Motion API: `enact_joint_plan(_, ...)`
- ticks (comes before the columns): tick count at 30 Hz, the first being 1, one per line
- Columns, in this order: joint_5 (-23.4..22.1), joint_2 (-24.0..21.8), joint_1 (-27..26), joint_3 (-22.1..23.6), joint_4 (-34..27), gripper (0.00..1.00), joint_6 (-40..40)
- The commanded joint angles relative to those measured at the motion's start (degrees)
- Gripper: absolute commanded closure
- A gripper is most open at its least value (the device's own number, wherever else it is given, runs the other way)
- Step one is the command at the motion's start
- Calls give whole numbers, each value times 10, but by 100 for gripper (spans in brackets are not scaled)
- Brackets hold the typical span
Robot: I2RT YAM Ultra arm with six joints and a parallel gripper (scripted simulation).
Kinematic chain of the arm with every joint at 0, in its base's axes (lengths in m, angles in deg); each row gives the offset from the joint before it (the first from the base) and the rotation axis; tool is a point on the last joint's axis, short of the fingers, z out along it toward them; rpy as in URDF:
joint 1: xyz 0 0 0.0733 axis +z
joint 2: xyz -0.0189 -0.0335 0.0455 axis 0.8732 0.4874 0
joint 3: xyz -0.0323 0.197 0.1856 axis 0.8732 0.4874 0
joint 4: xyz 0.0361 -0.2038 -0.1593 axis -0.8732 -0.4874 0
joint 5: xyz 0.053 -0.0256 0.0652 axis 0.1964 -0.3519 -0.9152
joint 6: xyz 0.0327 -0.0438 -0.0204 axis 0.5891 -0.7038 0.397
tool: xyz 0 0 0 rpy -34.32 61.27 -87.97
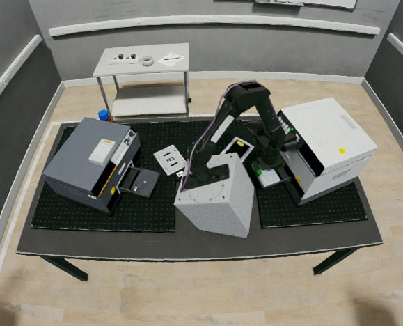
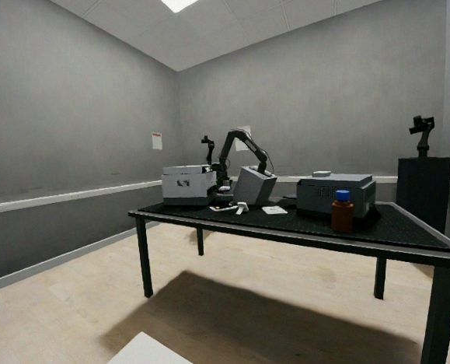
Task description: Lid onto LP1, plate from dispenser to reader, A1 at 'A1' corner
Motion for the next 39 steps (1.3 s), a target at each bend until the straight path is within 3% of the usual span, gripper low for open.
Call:
enact_joint_plan(1,-2,-5,0,-2,-2,0,3)
enact_joint_plan(13,-2,-5,0,-2,-2,0,3)
enact_joint_plan(39,3,-61,-18,-19,-63,0,-13)
